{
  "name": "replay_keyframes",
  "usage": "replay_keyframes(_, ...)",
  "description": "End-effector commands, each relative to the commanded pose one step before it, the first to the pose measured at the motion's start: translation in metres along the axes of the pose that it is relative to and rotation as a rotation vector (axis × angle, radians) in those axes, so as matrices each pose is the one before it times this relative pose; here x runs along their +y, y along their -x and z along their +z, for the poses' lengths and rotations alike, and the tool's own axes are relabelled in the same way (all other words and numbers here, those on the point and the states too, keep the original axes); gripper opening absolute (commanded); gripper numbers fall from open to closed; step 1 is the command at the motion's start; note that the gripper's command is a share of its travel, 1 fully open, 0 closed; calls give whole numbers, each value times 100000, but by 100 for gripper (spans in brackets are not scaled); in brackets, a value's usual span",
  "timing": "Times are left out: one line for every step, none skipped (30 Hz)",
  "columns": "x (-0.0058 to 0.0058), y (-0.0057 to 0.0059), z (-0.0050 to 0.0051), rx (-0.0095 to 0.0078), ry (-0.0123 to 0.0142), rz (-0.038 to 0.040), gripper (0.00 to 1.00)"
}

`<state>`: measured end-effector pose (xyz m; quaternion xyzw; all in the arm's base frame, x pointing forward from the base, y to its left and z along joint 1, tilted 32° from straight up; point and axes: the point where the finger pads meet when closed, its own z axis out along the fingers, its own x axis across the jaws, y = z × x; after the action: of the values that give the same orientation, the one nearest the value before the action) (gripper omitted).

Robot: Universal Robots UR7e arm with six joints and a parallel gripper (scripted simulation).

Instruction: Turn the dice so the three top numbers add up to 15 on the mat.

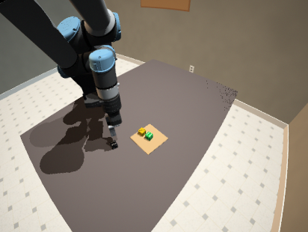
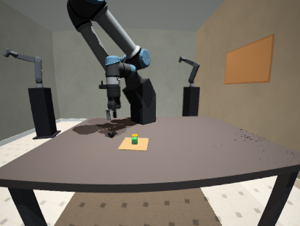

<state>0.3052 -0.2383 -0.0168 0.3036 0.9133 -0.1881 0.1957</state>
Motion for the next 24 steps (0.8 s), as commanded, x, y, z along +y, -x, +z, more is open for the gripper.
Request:
replay_keyframes(-141, -23, 86, -71, -26, 6445, 100)
replay_keyframes(-44, -13, 36, 5, 2, 2072, 100)
replay_keyframes(-48, -13, 39, 5, 2, 2299, 100)
replay_keyframes(-52, -14, 43, 5, 2, 2524, 100)
replay_keyframes(-56, -13, 47, 6, 2, 2745, 100)
replay_keyframes(-58, -13, 50, 6, 2, 2962, 100)
replay_keyframes(0, 0, 0, 0, 0, 0, 100)
replay_keyframes(0, 0, 0, 0, 0, 0, 100)
replay_keyframes(-61, -12, 54, 6, 2, 3172, 100)
replay_keyframes(-63, -11, 57, 6, 2, 3375, 100)
replay_keyframes(-64, -9, 60, 6, 2, 3567, 100)
replay_keyframes(-65, -7, 63, 6, 1, 3750, 100)
replay_keyframes(-65, -5, 66, 6, 1, 3920, 100)
replay_keyframes(-58, -2, 62, 5, 1, 3695, 100)
replay_keyframes(-6, 0, 6, 1, 0, 382, 100)
replay_keyframes(-63, 0, 71, 5, 1, 4220, 100)
replay_keyframes(-58, 3, 69, 5, 1, 4145, 100)
replay_keyframes(-3, 0, 3, 0, 0, 204, 100)
replay_keyframes(-58, 6, 74, 5, 0, 4462, 100)
replay_keyframes(-48, 8, 66, 4, 0, 3989, 100)
replay_keyframes(-7, 1, 9, 0, 0, 570, 100)
replay_keyframes(-50, 12, 77, 4, 0, 4638, 100)
replay_keyframes(-35, 11, 58, 2, 0, 3526, 100)
replay_keyframes(0, 0, 0, 0, 0, 0, 100)
